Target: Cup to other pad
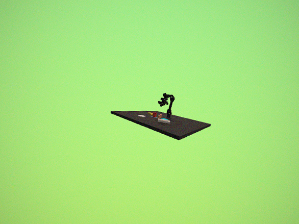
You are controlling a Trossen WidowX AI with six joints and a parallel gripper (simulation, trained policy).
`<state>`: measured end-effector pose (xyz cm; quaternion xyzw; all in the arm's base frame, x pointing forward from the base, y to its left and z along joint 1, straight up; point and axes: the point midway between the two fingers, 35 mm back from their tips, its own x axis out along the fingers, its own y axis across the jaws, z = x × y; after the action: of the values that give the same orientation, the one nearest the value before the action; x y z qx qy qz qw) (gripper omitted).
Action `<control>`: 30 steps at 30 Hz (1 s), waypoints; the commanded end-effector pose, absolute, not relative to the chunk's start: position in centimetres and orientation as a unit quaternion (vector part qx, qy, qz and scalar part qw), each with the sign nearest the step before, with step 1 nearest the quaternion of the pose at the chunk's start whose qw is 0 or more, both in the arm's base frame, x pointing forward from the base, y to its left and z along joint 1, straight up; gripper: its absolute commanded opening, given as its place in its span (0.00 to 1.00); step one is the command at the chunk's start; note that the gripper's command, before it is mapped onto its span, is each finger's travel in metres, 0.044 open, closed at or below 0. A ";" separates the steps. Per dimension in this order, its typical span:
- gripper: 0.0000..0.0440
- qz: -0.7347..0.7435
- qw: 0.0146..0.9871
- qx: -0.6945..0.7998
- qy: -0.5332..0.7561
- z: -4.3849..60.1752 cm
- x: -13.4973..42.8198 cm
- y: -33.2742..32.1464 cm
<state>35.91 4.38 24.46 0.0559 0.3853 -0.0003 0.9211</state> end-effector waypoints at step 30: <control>0.25 -0.019 0.795 -0.025 0.606 19.2 35.0 1.8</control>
<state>34.99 2.37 19.68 -0.0160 0.5909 -0.0172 0.8064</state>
